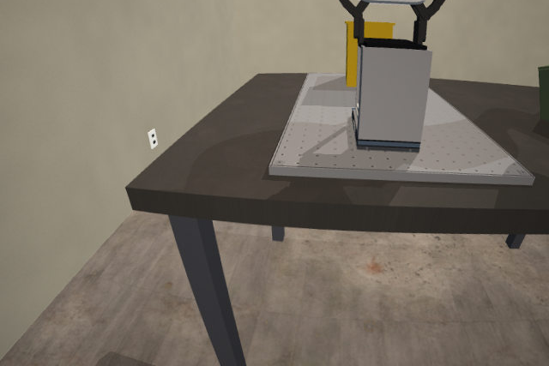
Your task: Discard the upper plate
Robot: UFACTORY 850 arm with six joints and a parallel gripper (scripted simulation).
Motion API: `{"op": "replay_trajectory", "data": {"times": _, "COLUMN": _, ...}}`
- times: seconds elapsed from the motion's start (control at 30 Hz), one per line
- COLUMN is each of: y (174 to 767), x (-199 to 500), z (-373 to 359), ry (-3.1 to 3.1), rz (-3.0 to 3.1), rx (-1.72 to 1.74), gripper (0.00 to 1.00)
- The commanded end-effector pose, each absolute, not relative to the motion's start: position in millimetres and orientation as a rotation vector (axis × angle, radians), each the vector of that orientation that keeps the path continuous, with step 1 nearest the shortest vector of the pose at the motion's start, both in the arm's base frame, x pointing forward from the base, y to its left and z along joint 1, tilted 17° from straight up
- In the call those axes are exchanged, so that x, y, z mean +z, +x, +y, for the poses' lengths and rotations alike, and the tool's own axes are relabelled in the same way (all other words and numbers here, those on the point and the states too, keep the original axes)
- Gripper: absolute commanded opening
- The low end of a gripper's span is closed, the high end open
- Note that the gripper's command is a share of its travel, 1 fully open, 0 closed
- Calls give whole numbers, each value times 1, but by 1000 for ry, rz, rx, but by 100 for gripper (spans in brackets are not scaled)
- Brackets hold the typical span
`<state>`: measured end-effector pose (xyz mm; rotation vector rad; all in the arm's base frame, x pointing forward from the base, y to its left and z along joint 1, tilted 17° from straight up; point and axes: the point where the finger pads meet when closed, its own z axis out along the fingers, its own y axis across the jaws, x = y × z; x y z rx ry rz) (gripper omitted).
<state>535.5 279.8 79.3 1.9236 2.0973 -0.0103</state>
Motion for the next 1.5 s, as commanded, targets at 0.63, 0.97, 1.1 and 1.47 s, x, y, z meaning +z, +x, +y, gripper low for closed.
{"op": "replay_trajectory", "data": {"times": 0.63, "y": 529, "x": 114, "z": 288, "ry": 1923, "rz": 2097, "rx": -8, "gripper": 0}}
{"op": "replay_trajectory", "data": {"times": 0.97, "y": 526, "x": 126, "z": 290, "ry": 1923, "rz": 2097, "rx": -8, "gripper": 0}}
{"op": "replay_trajectory", "data": {"times": 1.1, "y": 525, "x": 133, "z": 292, "ry": 1923, "rz": 2097, "rx": -8, "gripper": 0}}
{"op": "replay_trajectory", "data": {"times": 1.47, "y": 521, "x": 147, "z": 295, "ry": 1923, "rz": 2097, "rx": -8, "gripper": 0}}
